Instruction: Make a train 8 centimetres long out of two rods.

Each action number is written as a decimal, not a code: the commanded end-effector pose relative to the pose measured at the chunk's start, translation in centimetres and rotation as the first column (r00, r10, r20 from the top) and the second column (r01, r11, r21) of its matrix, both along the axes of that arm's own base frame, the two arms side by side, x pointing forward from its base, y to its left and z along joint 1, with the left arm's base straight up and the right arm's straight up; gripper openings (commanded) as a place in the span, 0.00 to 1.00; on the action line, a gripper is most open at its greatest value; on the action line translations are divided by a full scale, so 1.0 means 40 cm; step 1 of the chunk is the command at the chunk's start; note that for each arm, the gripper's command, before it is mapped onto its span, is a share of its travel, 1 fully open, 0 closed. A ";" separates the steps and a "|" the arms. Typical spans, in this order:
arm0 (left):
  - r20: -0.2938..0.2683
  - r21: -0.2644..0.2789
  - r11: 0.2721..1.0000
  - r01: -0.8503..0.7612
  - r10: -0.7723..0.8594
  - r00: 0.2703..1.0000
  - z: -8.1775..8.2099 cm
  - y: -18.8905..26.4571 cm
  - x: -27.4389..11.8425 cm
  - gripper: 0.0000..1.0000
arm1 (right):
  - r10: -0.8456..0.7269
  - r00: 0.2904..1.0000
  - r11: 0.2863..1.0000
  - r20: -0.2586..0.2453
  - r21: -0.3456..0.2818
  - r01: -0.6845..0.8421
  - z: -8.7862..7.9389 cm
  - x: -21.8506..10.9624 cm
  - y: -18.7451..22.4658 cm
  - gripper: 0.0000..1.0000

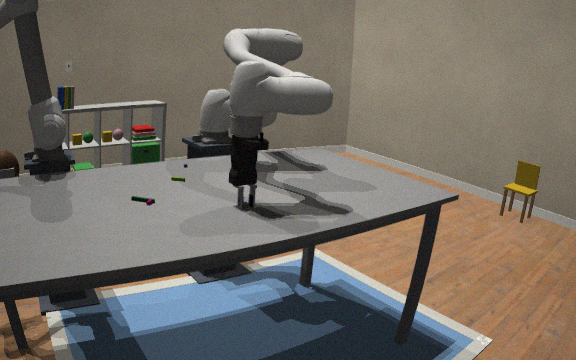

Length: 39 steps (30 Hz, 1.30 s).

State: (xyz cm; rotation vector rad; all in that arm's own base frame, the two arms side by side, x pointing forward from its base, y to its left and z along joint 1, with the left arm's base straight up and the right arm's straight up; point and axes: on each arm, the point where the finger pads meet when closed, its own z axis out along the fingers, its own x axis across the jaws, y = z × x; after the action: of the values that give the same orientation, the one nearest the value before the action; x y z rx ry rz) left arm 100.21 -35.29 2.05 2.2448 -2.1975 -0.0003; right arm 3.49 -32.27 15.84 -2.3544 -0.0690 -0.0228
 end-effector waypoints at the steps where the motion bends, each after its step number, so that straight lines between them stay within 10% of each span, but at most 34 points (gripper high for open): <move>1: 0.002 0.000 1.000 0.000 0.000 1.000 0.004 0.000 0.001 0.57 | 0.000 1.000 1.000 0.000 -0.001 0.000 0.001 0.000 -0.001 1.00; 27: 0.002 0.000 1.000 0.000 0.000 1.000 0.032 0.000 0.001 0.57 | 0.000 1.000 1.000 0.000 -0.001 0.000 0.001 0.000 -0.001 1.00; 39: 0.002 0.000 1.000 0.000 0.000 1.000 0.230 0.000 0.001 0.57 | 0.000 1.000 1.000 0.000 -0.001 0.000 0.001 0.000 -0.001 1.00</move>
State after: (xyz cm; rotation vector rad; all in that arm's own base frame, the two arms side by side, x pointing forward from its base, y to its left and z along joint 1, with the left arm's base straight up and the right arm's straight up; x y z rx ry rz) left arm 100.21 -35.29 9.19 2.2451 -2.1978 0.0013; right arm 3.49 -32.27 15.84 -2.3544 -0.0690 -0.0228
